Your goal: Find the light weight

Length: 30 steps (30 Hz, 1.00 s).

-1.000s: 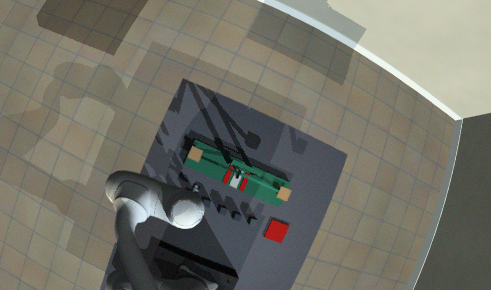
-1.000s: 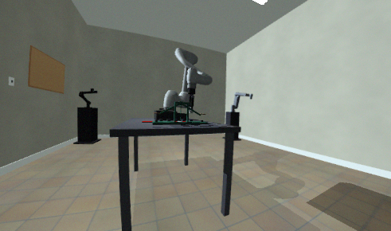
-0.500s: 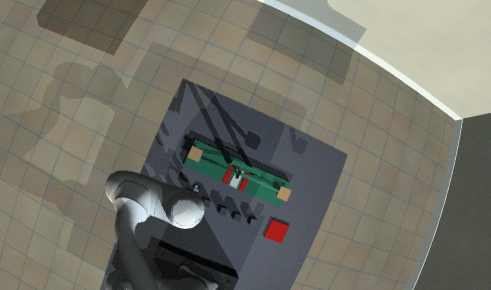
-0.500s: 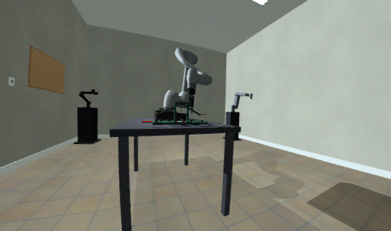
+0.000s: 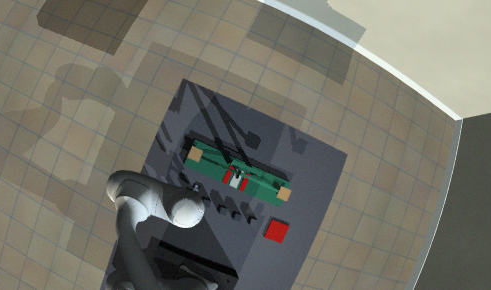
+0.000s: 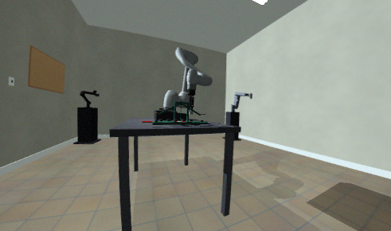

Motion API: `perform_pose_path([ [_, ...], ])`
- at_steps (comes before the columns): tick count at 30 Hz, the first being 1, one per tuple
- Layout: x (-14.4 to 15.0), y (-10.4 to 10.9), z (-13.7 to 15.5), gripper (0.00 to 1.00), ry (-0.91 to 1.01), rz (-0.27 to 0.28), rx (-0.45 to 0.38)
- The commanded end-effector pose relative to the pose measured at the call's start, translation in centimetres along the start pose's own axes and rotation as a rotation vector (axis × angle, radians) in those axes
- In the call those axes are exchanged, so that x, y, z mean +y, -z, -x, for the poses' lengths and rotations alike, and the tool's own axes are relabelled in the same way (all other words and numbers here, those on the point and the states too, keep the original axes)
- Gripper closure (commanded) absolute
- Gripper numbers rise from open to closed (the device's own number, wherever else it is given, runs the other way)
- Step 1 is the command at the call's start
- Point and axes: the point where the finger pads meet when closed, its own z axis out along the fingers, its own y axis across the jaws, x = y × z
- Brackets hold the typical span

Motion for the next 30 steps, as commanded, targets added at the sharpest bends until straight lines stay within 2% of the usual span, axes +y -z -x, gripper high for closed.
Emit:
perform_pose_path([
  [1,0.0,-0.2,0.0,0.65,0.0,0.0,0.0],
  [30,-0.1,-3.9,0.1,0.65,0.0,0.0,0.0],
])
